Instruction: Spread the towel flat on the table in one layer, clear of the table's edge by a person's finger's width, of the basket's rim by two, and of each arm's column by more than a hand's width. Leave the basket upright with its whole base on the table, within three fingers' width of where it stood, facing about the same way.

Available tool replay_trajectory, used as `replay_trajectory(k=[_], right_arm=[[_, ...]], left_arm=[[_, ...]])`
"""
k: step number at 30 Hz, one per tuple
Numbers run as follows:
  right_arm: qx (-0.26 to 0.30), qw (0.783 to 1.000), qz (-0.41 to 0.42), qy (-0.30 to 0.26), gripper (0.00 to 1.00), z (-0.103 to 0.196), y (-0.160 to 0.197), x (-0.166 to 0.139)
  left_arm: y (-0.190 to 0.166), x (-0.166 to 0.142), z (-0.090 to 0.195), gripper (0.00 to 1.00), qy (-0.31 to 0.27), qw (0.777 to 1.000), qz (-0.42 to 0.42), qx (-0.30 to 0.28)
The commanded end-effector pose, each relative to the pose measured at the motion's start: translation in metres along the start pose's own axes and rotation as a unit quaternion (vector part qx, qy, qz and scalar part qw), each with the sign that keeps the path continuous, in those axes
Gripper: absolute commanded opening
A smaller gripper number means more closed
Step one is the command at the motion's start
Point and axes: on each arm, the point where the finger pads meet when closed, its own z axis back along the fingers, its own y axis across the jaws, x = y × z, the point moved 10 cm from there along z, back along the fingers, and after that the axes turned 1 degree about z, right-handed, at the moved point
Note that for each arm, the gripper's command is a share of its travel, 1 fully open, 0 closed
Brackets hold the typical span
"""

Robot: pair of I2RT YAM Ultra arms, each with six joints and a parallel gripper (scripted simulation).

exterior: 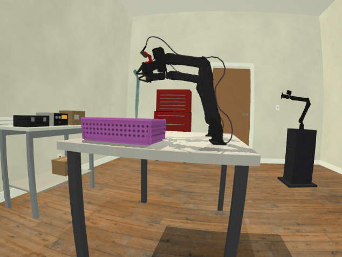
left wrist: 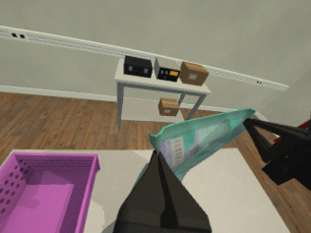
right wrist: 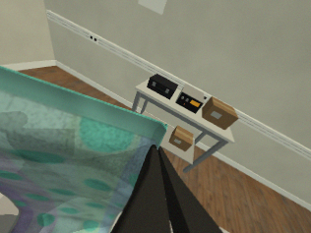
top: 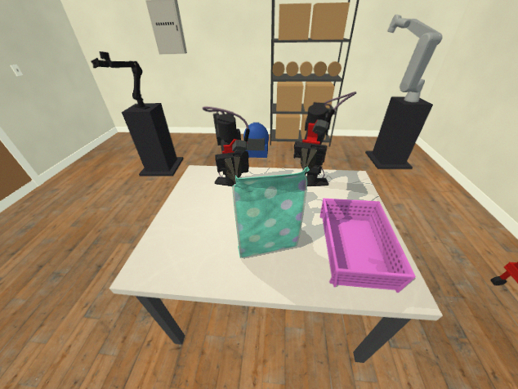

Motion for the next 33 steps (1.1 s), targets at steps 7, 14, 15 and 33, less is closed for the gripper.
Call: replay_trajectory(k=[7, 14, 15, 33], right_arm=[[-0.009, 0.983, -0.003, -0.184, 0.0, -0.037, 0.001, 0.012], [-0.008, 0.965, -0.003, -0.264, 0.0, -0.045, 0.002, 0.03], [-0.008, 0.953, -0.004, -0.304, 0.0, -0.056, 0.003, 0.033], [-0.012, 0.946, -0.003, -0.324, 0.0, -0.053, -0.001, 0.041]], left_arm=[[0.017, 0.049, -0.01, 0.0, -0.112, 0.993, 0.003, 0.024], [0.022, 0.059, -0.017, 0.0, -0.138, 0.99, 0.004, 0.029], [0.026, 0.062, -0.024, 0.0, -0.179, 0.984, 0.002, 0.028], [0.025, 0.056, -0.024, 0.0, -0.22, 0.975, 0.001, 0.03]])
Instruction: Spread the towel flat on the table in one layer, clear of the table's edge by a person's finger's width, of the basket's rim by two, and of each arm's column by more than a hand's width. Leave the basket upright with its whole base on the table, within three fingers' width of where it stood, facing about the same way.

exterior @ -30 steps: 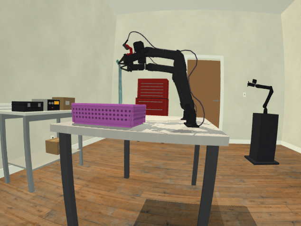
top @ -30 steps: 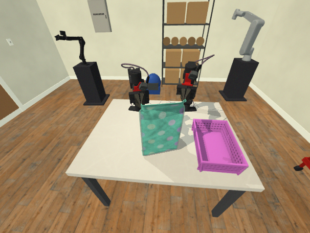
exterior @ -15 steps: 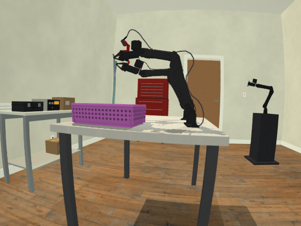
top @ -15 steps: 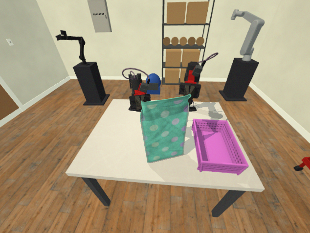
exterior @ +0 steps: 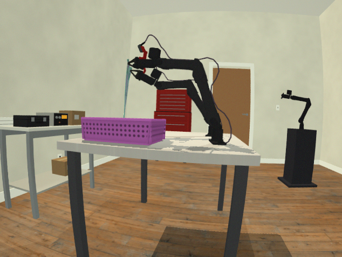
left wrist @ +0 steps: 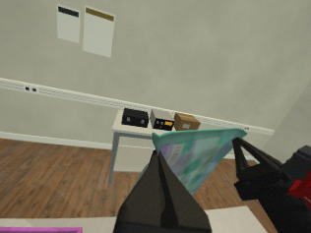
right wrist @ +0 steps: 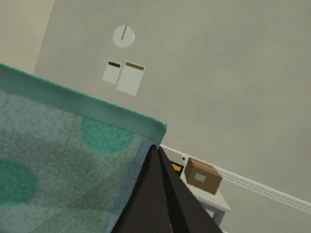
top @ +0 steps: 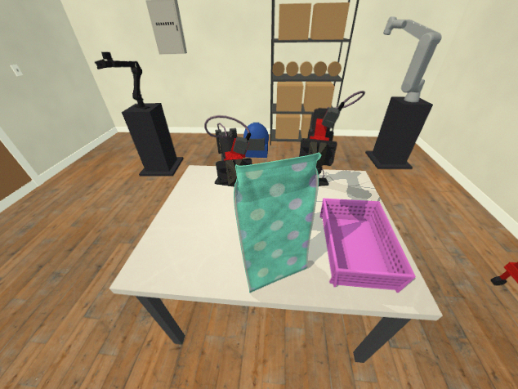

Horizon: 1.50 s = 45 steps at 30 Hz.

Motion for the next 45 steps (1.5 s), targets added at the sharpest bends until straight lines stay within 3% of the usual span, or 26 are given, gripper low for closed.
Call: replay_trajectory(k=[1, 2, 15, 16, 20, 22, 45], right_arm=[[-0.006, 1.0, -0.003, -0.026, 0.0, 0.0, -0.001, 0.034], [-0.006, 1.0, -0.003, 0.008, 0.0, 0.006, -0.001, 0.014], [-0.005, 0.999, -0.003, 0.047, 0.0, 0.014, -0.001, 0.003], [-0.005, 0.999, -0.003, 0.054, 0.0, 0.016, -0.001, 0.001], [-0.005, 0.998, -0.003, 0.057, 0.0, 0.017, -0.001, 0.0], [-0.005, 0.999, -0.003, 0.045, 0.0, 0.014, -0.001, 0.01], [-0.005, 0.999, -0.003, 0.04, 0.0, 0.014, -0.001, 0.011]], left_arm=[[0.002, 0.021, 0.007, 0.0, -0.02, 1.0, -0.001, 0.005], [0.002, 0.023, 0.012, 0.0, -0.012, 1.0, -0.001, 0.006], [0.002, 0.01, 0.013, 0.0, 0.03, 1.0, -0.001, 0.006], [0.002, -0.01, 0.011, 0.0, 0.053, 0.999, -0.001, 0.007], [0.002, -0.008, 0.011, 0.0, 0.047, 0.999, -0.001, 0.007], [0.002, 0.009, 0.013, 0.0, 0.02, 1.0, -0.001, 0.006], [0.002, 0.009, 0.013, 0.0, 0.019, 1.0, -0.001, 0.006]])
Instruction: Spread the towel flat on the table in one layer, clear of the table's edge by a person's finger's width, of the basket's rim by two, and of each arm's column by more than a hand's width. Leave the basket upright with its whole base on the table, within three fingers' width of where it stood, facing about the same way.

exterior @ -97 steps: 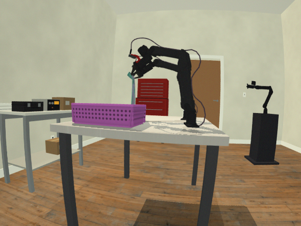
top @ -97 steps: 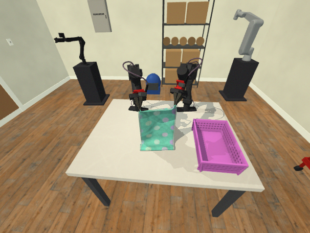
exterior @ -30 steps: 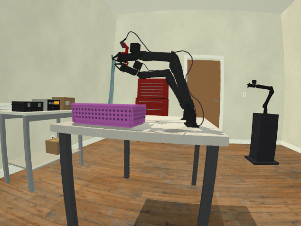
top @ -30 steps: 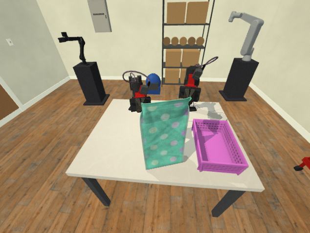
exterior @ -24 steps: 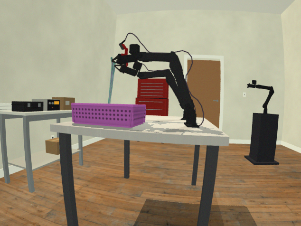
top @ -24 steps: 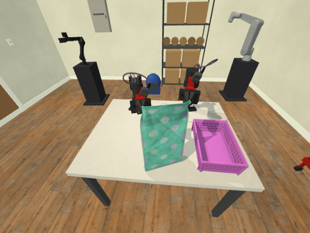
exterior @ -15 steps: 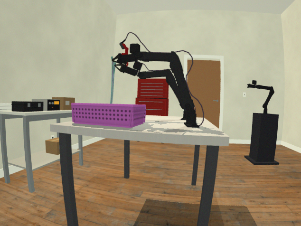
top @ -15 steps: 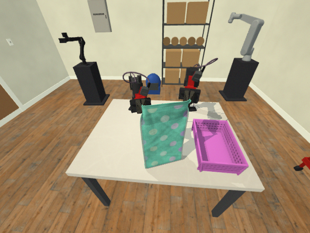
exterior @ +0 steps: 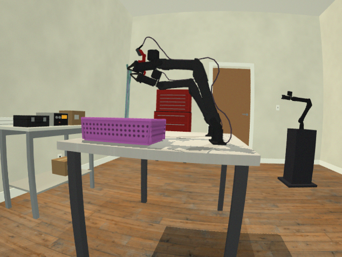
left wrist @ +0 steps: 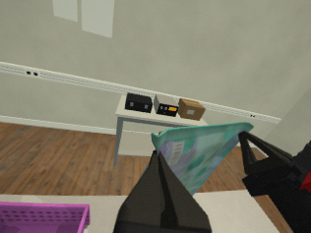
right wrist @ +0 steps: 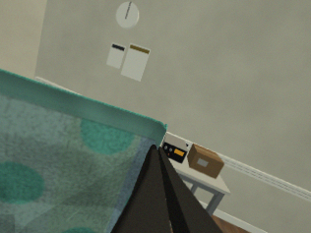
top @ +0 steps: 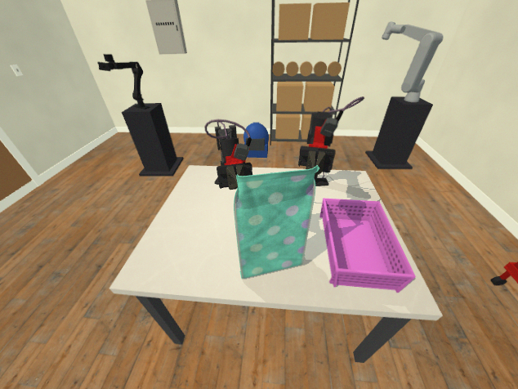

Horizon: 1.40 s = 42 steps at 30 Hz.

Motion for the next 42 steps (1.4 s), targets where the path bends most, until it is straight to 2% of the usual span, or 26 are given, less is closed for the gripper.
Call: replay_trajectory(k=[1, 25, 26, 28, 29, 30, 32, 33, 34, 38, 39, 42], right_arm=[[-0.006, 1.0, -0.003, -0.021, 0.0, 0.003, -0.001, 0.023], [-0.006, 1.0, -0.003, -0.021, 0.0, 0.003, -0.001, 0.023], [-0.011, 0.999, 0.0, 0.034, 0.0, 0.015, -0.008, 0.017], [-0.011, 0.999, 0.0, 0.034, 0.0, 0.015, -0.008, 0.017], [-0.008, 0.997, -0.001, 0.075, 0.0, 0.034, -0.011, 0.031], [-0.014, 0.995, 0.0, 0.097, 0.0, 0.033, -0.012, 0.035], [-0.014, 0.995, 0.0, 0.097, 0.0, 0.033, -0.012, 0.035], [-0.014, 0.997, 0.001, 0.076, 0.0, 0.031, -0.012, 0.052], [-0.015, 0.993, 0.001, 0.116, 0.0, 0.04, -0.014, 0.063], [-0.009, 0.993, 0.0, 0.12, 0.0, 0.04, -0.009, 0.063], [-0.009, 0.99, 0.0, 0.138, 0.0, 0.034, -0.009, 0.043], [-0.009, 0.988, 0.0, 0.153, 0.0, 0.036, -0.009, 0.045]], left_arm=[[0.002, 0.03, 0.014, 0.0, -0.042, 0.999, 0.0, 0.005], [0.002, 0.03, 0.014, 0.0, -0.042, 0.999, 0.0, 0.005], [-0.01, 0.007, 0.016, 0.0, 0.004, 1.0, -0.001, -0.007], [-0.01, 0.007, 0.016, 0.0, 0.004, 1.0, -0.001, -0.007], [-0.02, 0.029, 0.037, 0.0, 0.018, 1.0, -0.001, -0.017], [-0.02, 0.029, 0.037, 0.0, 0.018, 1.0, -0.001, -0.018], [-0.02, 0.029, 0.037, 0.0, 0.018, 1.0, -0.001, -0.018], [-0.02, 0.029, 0.037, 0.0, 0.018, 1.0, -0.001, -0.018], [-0.025, 0.032, 0.045, 0.0, 0.037, 0.999, -0.001, -0.024], [-0.018, 0.032, 0.045, 0.0, 0.039, 0.999, -0.001, -0.016], [-0.017, 0.032, 0.045, 0.0, 0.039, 0.999, -0.001, -0.016], [-0.022, 0.031, 0.047, 0.0, 0.047, 0.999, -0.001, -0.021]])
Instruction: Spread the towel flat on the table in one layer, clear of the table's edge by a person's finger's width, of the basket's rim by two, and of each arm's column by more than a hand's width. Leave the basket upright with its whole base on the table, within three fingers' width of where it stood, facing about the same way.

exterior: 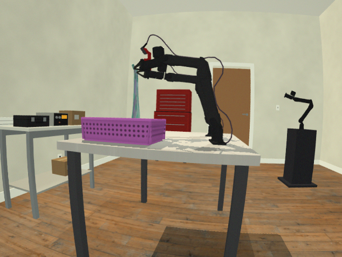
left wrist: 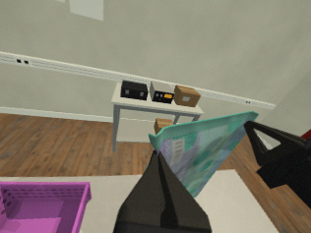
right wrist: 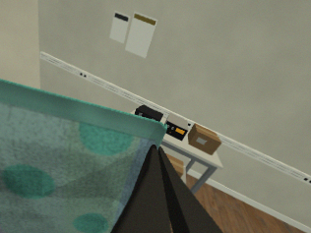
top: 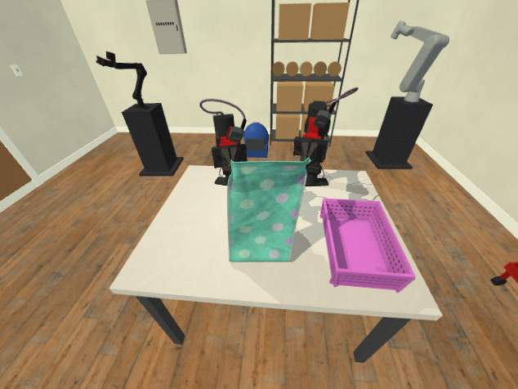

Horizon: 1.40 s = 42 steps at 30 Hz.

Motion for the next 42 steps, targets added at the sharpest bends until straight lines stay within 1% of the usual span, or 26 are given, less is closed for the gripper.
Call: replay_trajectory(k=[1, 3, 4, 8, 9, 11, 12, 14, 15, 17, 18, 19, 20, 21, 24, 25, 26, 28, 29, 31, 32, 34, 35, 37, 38, 42], right_arm=[[-0.004, 0.999, -0.001, 0.04, 0.0, 0.011, -0.002, 0.008], [-0.004, 0.999, -0.001, 0.04, 0.0, 0.011, -0.002, 0.008], [-0.004, 0.997, -0.001, 0.077, 0.0, 0.015, -0.002, -0.01], [-0.004, 0.997, -0.001, 0.077, 0.0, 0.015, -0.002, -0.01], [-0.004, 0.995, -0.001, 0.1, 0.0, 0.021, -0.003, -0.011], [-0.004, 0.995, -0.001, 0.1, 0.0, 0.021, -0.003, -0.011], [-0.005, 0.994, -0.001, 0.108, 0.0, 0.029, -0.004, 0.004], [-0.005, 0.994, -0.001, 0.108, 0.0, 0.029, -0.004, 0.004], [-0.006, 0.99, -0.001, 0.141, 0.0, 0.037, -0.005, 0.003], [-0.006, 0.99, -0.001, 0.141, 0.0, 0.037, -0.005, 0.003], [-0.007, 0.984, -0.001, 0.178, 0.0, 0.045, -0.006, 0.001], [-0.007, 0.984, -0.001, 0.178, 0.0, 0.045, -0.006, 0.001], [-0.006, 0.982, -0.001, 0.188, 0.0, 0.039, -0.006, -0.009], [-0.006, 0.975, -0.001, 0.22, 0.0, 0.05, -0.007, -0.006], [-0.006, 0.974, -0.001, 0.226, 0.0, 0.047, -0.007, -0.011], [-0.003, 0.974, -0.001, 0.229, 0.0, 0.045, -0.004, -0.014], [-0.004, 0.966, -0.001, 0.257, 0.0, 0.062, -0.005, -0.024], [-0.004, 0.966, -0.001, 0.257, 0.0, 0.062, -0.005, -0.024], [-0.006, 0.96, -0.001, 0.281, 0.0, 0.073, -0.007, -0.03], [-0.006, 0.96, -0.001, 0.281, 0.0, 0.073, -0.007, -0.03], [-0.006, 0.951, -0.001, 0.31, 0.0, 0.084, -0.007, -0.037], [-0.006, 0.951, -0.001, 0.31, 0.0, 0.084, -0.007, -0.037], [-0.005, 0.939, -0.001, 0.343, 0.0, 0.095, -0.007, -0.043], [-0.005, 0.939, -0.001, 0.343, 0.0, 0.095, -0.007, -0.043], [-0.005, 0.924, -0.001, 0.382, 0.0, 0.105, -0.007, -0.049], [-0.003, 0.925, -0.001, 0.38, 0.0, 0.104, -0.005, -0.046]], left_arm=[[-0.006, 0.013, 0.018, 0.0, 0.009, 1.0, -0.001, -0.003], [-0.004, 0.014, 0.018, 0.0, 0.009, 1.0, 0.0, -0.001], [-0.008, 0.011, 0.021, 0.0, 0.027, 1.0, -0.001, -0.005], [0.0, 0.012, 0.021, 0.0, 0.027, 1.0, 0.0, 0.003], [-0.01, 0.008, 0.026, 0.0, 0.043, 0.999, -0.001, -0.008], [-0.009, 0.008, 0.025, 0.0, 0.043, 0.999, -0.001, -0.007], [-0.013, -0.003, 0.028, 0.0, 0.07, 0.998, -0.002, -0.011], [-0.013, -0.002, 0.028, 0.0, 0.069, 0.998, -0.002, -0.011], [-0.016, -0.017, 0.03, 0.0, 0.104, 0.995, -0.004, -0.014], [-0.016, -0.016, 0.031, 0.0, 0.102, 0.995, -0.004, -0.014], [-0.02, -0.023, 0.036, 0.0, 0.127, 0.992, -0.005, -0.018], [-0.02, -0.023, 0.036, 0.0, 0.127, 0.992, -0.005, -0.018], [-0.02, -0.018, 0.038, 0.0, 0.12, 0.993, -0.005, -0.019], [-0.024, -0.03, 0.042, 0.0, 0.151, 0.988, -0.007, -0.023], [-0.024, -0.03, 0.042, 0.0, 0.151, 0.988, -0.007, -0.023], [-0.017, -0.021, 0.045, 0.0, 0.139, 0.99, -0.005, -0.016], [-0.028, -0.038, 0.049, 0.0, 0.174, 0.984, -0.009, -0.028], [-0.028, -0.038, 0.049, 0.0, 0.174, 0.984, -0.009, -0.028], [-0.033, -0.047, 0.056, 0.0, 0.2, 0.979, -0.012, -0.034], [-0.033, -0.047, 0.056, 0.0, 0.2, 0.979, -0.012, -0.034], [-0.039, -0.055, 0.063, 0.0, 0.23, 0.972, -0.016, -0.04], [-0.039, -0.054, 0.063, 0.0, 0.228, 0.973, -0.016, -0.04], [-0.044, -0.053, 0.072, 0.0, 0.247, 0.968, -0.02, -0.048], [-0.044, -0.05, 0.072, 0.0, 0.243, 0.969, -0.019, -0.048], [-0.05, -0.059, 0.078, 0.0, 0.281, 0.958, -0.025, -0.055], [-0.045, -0.059, 0.077, 0.0, 0.281, 0.958, -0.022, -0.048]])
